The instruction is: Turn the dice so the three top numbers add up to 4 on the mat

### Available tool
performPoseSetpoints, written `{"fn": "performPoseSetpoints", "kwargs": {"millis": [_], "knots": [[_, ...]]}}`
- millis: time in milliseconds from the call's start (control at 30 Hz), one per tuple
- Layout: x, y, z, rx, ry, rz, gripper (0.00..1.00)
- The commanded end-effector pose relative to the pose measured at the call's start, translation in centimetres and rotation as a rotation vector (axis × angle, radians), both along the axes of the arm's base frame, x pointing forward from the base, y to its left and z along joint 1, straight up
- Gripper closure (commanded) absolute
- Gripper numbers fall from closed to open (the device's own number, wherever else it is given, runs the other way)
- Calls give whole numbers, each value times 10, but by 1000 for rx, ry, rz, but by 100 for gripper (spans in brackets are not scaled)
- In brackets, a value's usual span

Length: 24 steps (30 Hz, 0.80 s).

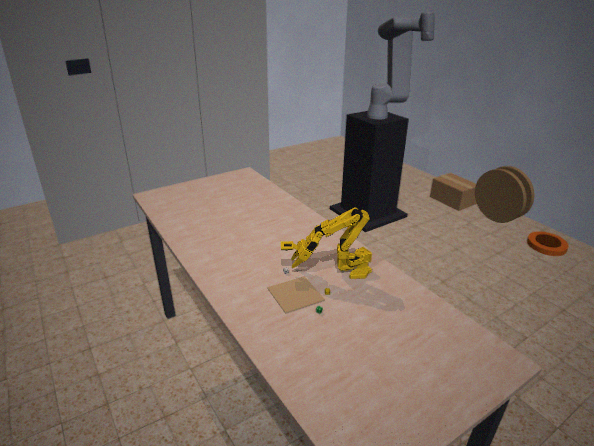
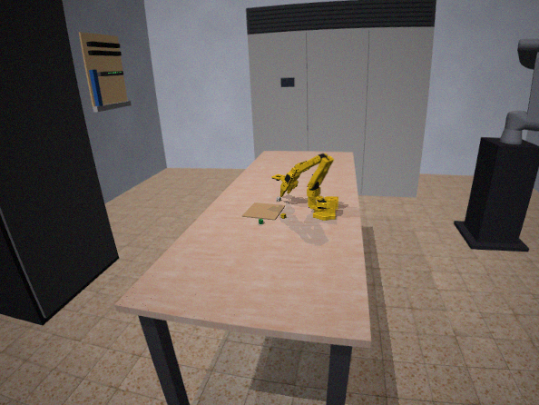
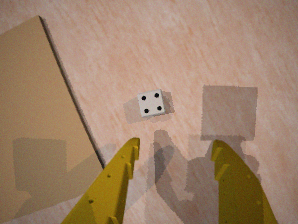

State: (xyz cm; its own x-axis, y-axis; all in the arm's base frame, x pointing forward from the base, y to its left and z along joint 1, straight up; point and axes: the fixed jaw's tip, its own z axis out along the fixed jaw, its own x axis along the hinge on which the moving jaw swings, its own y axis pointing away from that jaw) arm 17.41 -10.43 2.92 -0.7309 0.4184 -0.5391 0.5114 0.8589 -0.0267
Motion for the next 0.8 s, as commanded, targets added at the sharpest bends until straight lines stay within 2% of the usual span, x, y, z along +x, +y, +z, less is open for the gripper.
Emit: {"fn": "performPoseSetpoints", "kwargs": {"millis": [0, 33, 767], "knots": [[4, -4, 7, -20, -43, -15, 75], [7, -7, 14, -38, -83, -30, 75], [7, -7, 14, -38, -83, -30, 75]]}}
